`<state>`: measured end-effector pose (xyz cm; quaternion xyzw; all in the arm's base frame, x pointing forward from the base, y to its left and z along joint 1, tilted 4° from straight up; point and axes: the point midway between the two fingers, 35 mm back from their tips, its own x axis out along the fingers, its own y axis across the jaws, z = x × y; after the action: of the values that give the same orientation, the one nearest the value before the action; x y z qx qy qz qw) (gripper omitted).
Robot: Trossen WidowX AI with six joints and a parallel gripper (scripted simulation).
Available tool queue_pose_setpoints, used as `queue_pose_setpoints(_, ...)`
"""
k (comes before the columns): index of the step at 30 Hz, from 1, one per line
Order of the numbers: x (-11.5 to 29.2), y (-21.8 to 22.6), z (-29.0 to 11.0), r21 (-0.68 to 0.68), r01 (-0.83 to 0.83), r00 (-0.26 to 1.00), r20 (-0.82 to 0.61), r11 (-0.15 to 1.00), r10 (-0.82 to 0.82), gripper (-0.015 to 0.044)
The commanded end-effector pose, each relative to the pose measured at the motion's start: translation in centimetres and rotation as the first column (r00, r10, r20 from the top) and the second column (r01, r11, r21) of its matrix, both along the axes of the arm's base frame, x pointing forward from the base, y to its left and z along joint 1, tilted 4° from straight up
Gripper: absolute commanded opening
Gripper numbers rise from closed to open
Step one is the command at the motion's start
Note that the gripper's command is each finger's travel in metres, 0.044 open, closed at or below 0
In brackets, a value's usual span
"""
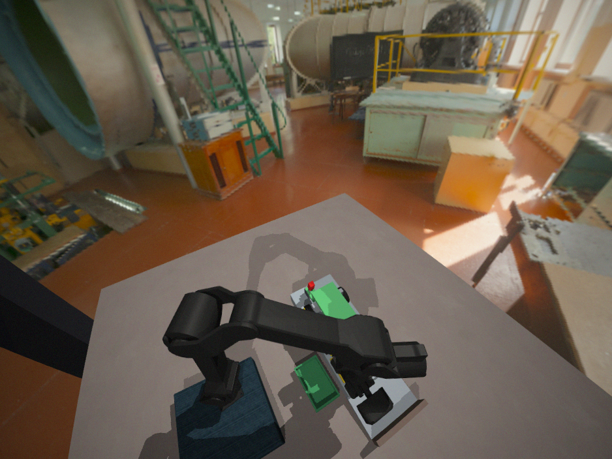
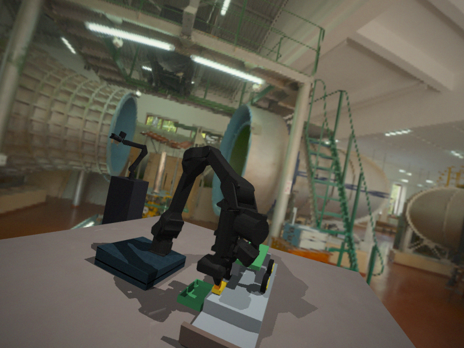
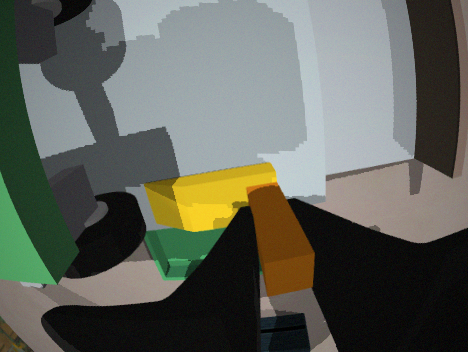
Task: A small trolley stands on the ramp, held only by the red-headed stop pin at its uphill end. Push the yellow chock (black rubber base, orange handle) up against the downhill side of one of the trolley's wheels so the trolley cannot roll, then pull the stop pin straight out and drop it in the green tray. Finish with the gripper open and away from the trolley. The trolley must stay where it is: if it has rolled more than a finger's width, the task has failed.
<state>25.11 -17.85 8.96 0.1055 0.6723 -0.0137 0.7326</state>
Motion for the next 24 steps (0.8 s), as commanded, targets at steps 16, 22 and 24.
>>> queue_pose_setpoints(16,0.2,1.6,0.3,0.005,-0.001,1.000,0.006,1.000,0.001,0.0000)
queue_pose_setpoints(22,0.2,1.4,0.2,0.000,0.000,1.000,0.000,1.000,0.000,0.0000)
queue_pose_setpoints(24,0.2,1.4,0.2,0.000,0.000,1.000,0.000,1.000,0.000,0.0000)
